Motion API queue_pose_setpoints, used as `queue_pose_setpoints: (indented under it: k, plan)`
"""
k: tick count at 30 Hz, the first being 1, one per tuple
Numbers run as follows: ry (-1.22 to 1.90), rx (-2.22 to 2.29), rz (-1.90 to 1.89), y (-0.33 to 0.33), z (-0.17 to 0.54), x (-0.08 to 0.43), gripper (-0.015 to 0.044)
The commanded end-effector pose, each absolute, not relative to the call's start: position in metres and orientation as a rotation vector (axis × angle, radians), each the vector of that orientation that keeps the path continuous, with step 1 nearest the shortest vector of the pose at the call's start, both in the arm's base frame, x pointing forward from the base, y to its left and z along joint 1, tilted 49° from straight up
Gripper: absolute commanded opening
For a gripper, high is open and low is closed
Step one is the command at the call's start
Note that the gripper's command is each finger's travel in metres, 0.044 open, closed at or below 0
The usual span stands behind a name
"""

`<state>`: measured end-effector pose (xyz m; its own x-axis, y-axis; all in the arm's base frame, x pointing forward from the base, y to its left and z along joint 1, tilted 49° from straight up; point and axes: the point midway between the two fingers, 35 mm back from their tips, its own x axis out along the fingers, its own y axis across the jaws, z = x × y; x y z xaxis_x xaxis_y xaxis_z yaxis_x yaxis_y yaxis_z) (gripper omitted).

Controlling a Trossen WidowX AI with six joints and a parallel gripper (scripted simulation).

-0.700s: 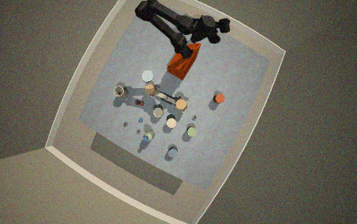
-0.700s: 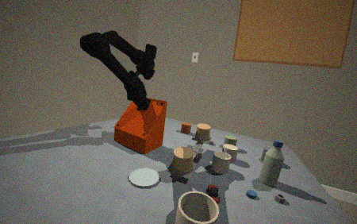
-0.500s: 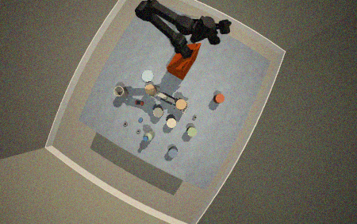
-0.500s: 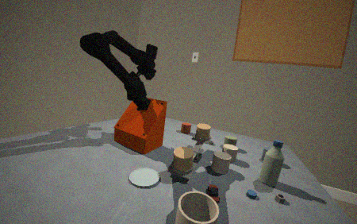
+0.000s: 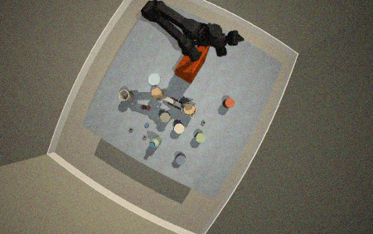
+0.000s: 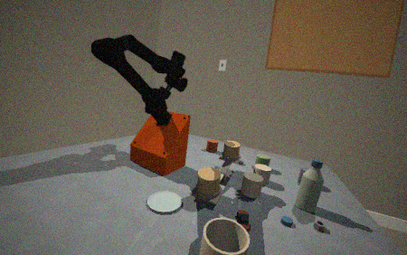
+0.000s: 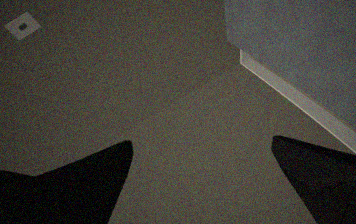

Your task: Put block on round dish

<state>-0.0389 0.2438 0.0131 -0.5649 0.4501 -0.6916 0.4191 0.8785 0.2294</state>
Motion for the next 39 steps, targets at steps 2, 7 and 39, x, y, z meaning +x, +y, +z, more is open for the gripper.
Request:
queue_pose_setpoints:
  k: [2,7,39]
  plan:
    - [2.114,0.632,0.067,0.243,0.004,-0.016,0.044]
    - [1.975,0.611,0.079,0.238,-0.006,0.007,0.044]
    - [1.203,0.122,-0.125,0.134,-0.021,0.152,0.044]
